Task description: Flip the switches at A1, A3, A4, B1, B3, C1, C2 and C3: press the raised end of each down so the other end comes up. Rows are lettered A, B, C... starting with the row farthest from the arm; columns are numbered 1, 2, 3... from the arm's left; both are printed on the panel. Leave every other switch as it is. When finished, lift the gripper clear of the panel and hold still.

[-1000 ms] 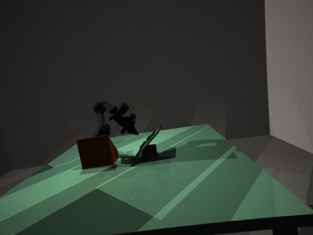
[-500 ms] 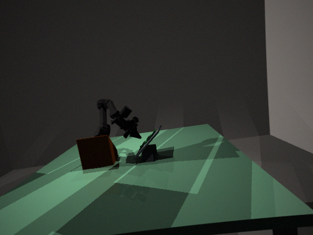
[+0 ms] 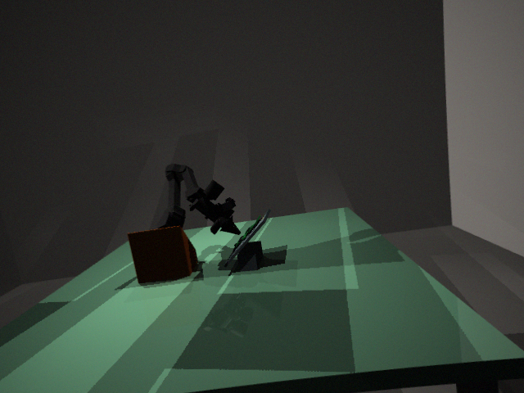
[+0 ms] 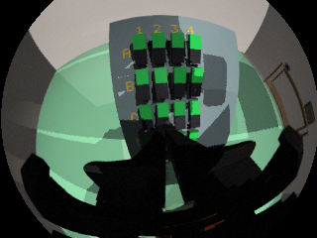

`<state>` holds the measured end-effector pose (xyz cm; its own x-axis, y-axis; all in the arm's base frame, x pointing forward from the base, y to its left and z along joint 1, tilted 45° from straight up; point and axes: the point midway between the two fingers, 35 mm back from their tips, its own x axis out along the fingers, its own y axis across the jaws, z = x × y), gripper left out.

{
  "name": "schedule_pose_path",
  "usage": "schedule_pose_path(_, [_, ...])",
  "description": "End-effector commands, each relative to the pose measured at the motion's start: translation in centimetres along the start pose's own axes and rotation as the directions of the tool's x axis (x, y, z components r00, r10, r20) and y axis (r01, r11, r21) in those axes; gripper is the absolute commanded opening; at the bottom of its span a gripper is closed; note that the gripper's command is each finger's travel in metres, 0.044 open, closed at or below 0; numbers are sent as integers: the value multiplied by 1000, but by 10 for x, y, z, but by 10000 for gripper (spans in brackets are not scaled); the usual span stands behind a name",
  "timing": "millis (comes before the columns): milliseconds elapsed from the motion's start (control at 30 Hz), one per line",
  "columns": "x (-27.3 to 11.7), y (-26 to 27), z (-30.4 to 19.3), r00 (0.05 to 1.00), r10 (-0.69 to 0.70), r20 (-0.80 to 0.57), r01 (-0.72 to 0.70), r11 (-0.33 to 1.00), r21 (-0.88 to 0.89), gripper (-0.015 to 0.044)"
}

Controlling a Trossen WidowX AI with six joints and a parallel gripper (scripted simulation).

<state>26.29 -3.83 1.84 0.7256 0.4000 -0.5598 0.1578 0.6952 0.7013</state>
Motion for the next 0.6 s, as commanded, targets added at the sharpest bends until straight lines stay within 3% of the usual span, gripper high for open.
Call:
schedule_pose_path(0, [6,-1,-3,1000,-5,-9,5,1000,9,0])
schedule_pose_path(567, [10,-1,-3,1000,-4,-9,5,1000,9,0])
